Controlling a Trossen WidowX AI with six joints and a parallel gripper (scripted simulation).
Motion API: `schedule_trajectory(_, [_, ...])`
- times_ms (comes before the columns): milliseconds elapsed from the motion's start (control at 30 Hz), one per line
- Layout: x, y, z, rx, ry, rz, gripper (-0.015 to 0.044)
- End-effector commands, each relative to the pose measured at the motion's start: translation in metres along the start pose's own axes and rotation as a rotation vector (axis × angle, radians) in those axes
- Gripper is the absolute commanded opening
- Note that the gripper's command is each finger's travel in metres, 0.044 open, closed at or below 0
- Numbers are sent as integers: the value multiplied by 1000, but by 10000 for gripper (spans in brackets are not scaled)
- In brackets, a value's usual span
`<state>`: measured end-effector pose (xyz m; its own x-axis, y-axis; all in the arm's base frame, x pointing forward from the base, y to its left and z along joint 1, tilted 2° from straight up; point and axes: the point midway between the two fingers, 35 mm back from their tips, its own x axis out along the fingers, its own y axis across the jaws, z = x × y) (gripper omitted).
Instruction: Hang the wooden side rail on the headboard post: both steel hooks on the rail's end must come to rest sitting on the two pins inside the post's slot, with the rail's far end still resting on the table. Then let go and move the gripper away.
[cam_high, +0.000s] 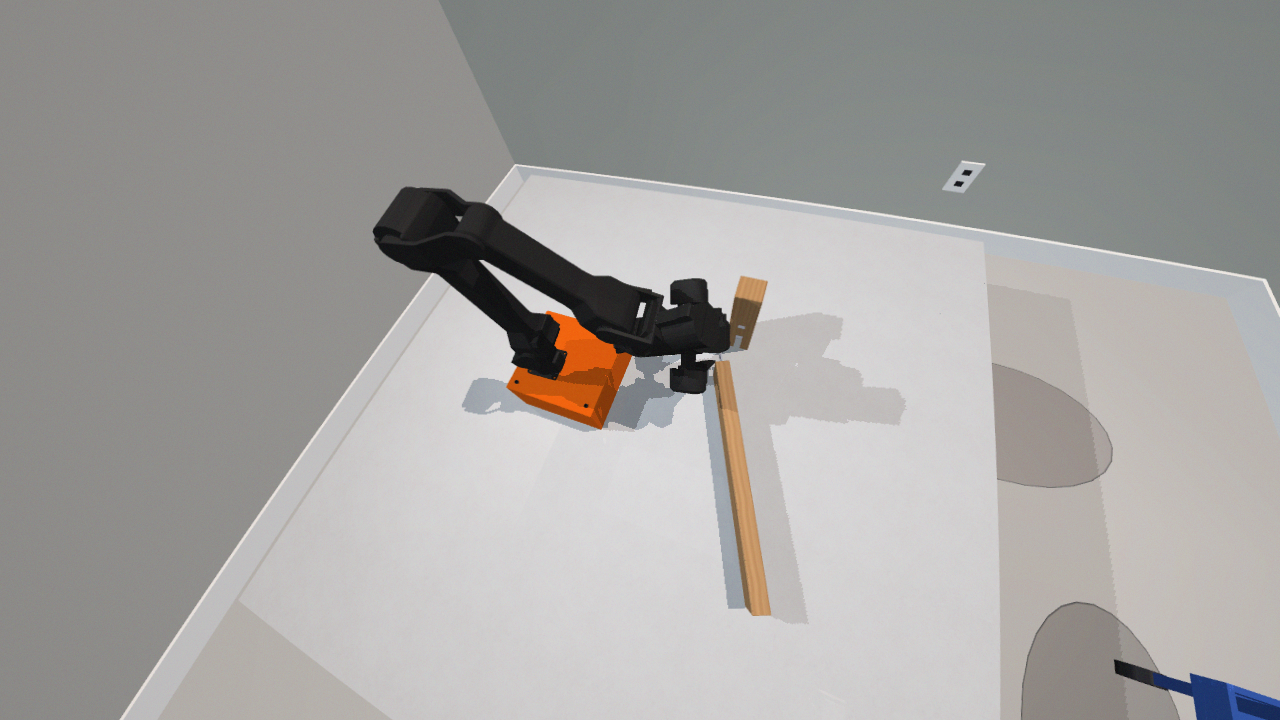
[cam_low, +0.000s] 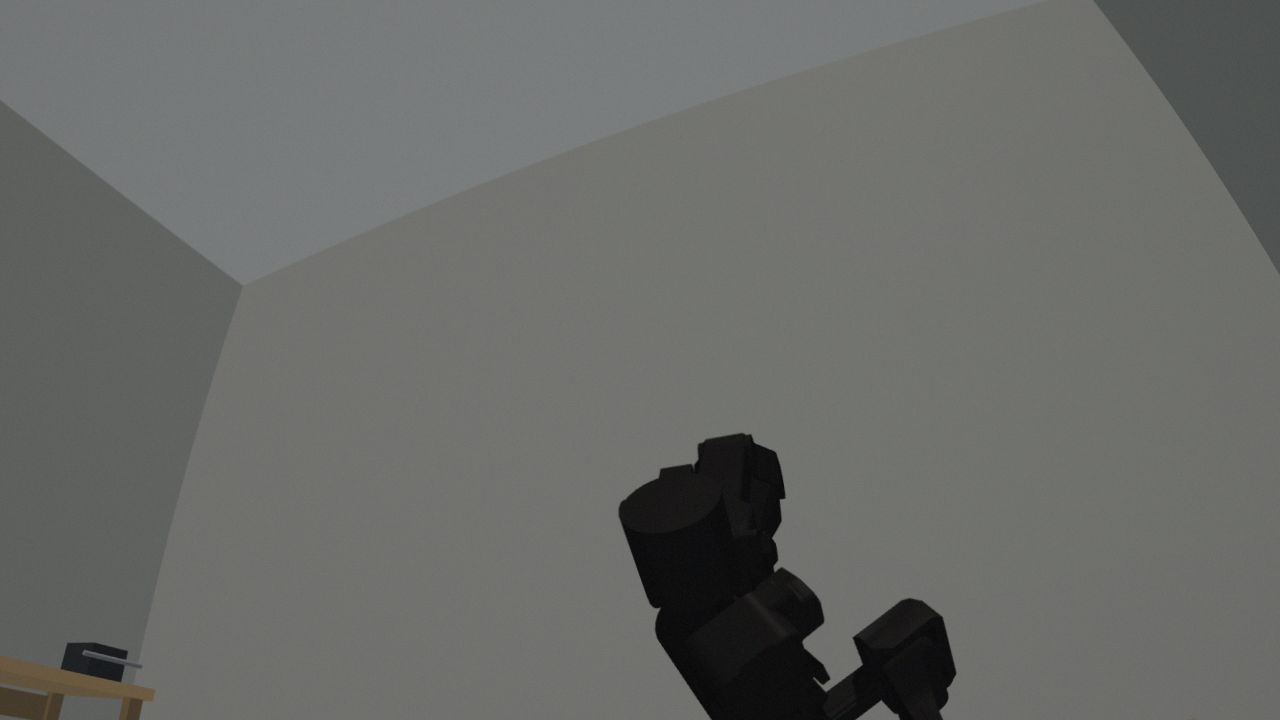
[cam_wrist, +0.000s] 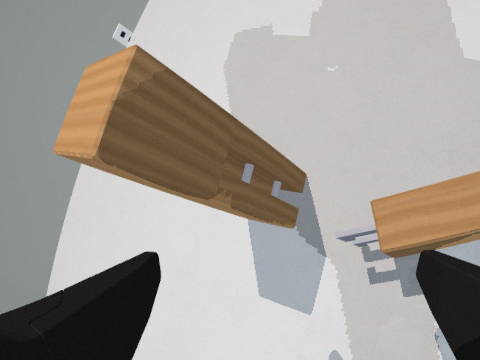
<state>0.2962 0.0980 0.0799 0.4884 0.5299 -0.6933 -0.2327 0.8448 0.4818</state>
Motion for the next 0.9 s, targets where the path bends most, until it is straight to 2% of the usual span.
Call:
schedule_trajectory(0, [-6,-13,9,-675,-59,63,440])
schedule_trajectory(167, [-9,-18,11,-899,-90,72,440])
schedule_trajectory(867, [-9,-19,11,-907,-91,72,440])
